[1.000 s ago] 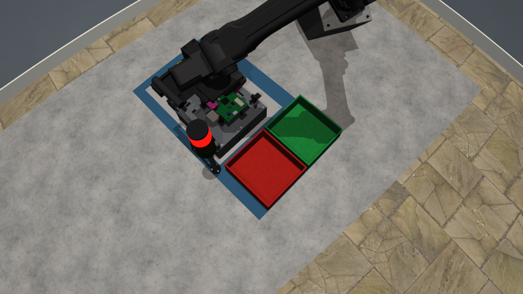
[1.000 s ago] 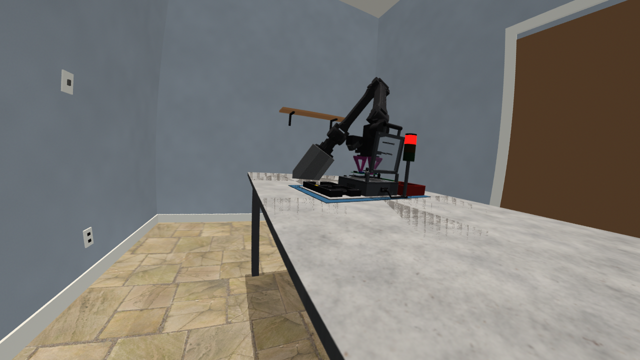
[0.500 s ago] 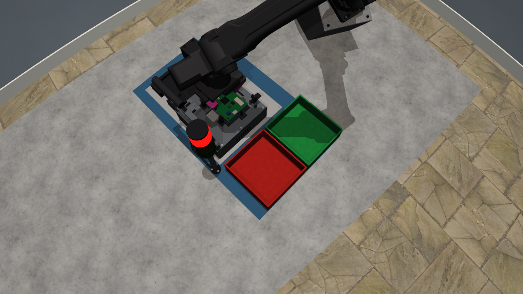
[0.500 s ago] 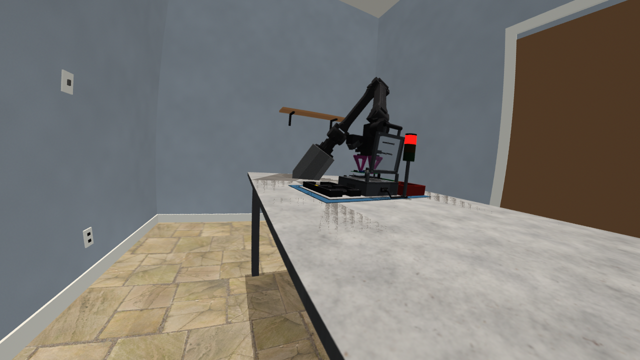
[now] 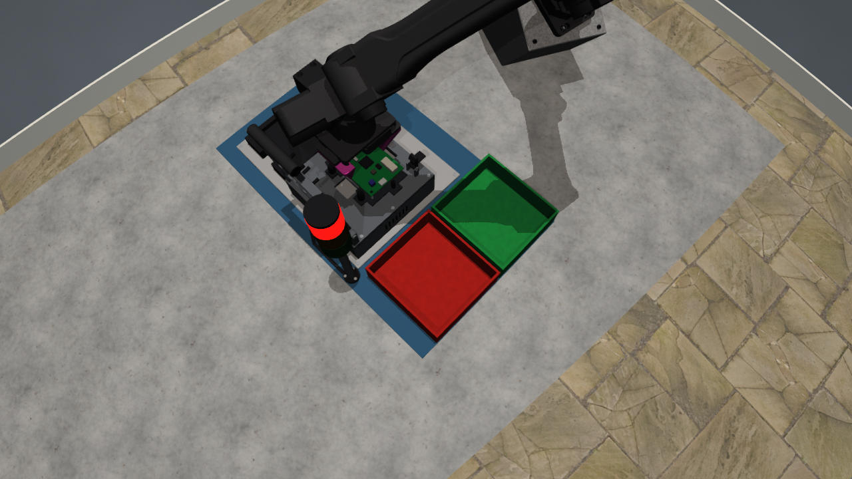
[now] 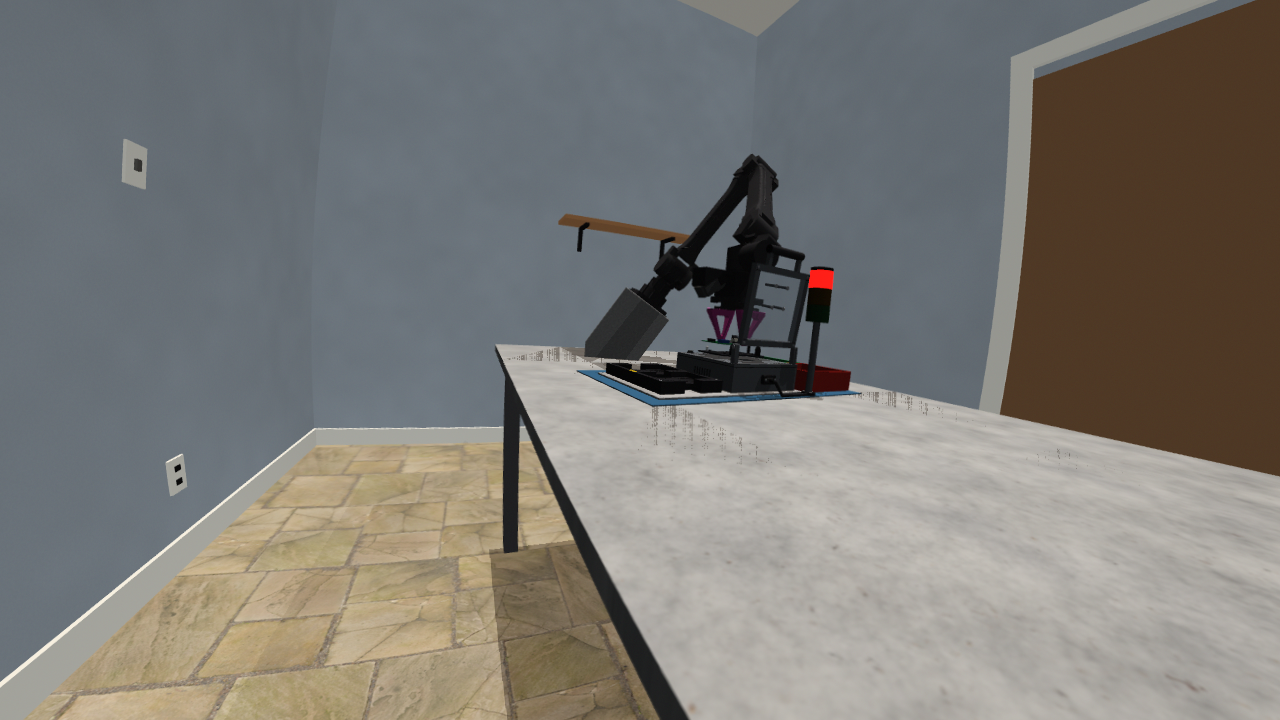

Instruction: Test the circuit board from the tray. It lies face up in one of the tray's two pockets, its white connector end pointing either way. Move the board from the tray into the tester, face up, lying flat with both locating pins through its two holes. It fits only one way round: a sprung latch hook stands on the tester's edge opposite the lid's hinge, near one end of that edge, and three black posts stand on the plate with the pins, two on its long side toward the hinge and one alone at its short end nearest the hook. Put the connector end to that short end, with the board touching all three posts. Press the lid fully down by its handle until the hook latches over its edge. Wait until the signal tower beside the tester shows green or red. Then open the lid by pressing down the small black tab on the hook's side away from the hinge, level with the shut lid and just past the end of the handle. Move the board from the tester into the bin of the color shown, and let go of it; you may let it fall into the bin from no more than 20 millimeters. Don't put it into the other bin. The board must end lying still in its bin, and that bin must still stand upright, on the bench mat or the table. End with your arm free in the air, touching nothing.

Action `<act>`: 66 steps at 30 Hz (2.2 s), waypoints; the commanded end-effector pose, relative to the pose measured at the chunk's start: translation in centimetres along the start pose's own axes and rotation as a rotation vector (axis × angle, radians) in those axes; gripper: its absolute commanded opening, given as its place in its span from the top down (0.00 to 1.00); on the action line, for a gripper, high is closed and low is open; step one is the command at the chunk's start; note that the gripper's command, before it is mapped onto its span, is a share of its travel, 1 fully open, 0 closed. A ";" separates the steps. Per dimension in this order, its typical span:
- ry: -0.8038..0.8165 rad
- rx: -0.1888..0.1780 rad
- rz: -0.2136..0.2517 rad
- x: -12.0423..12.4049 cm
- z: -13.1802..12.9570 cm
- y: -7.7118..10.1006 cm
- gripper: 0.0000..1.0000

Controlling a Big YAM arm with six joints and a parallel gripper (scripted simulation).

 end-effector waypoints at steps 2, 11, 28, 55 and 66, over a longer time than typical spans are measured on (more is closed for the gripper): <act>0.027 -0.059 -0.030 -0.4 2.0 2.6 0.28; 0.029 -0.063 -0.032 -0.4 2.2 2.9 0.28; 0.028 -0.062 -0.034 -0.5 2.0 6.3 0.28; 0.031 -0.053 -0.033 0.0 1.8 10.7 0.28; 0.031 -0.053 -0.033 0.0 1.8 10.7 0.28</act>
Point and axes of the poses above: the point where the finger pads meet when closed, its own y axis back along the fingers, its own z axis across the jaws, x = y × z, the point moved 7 cm from there along y, back along the fingers, and after that the axes turned 13 degrees about y, right-handed, at the moved point
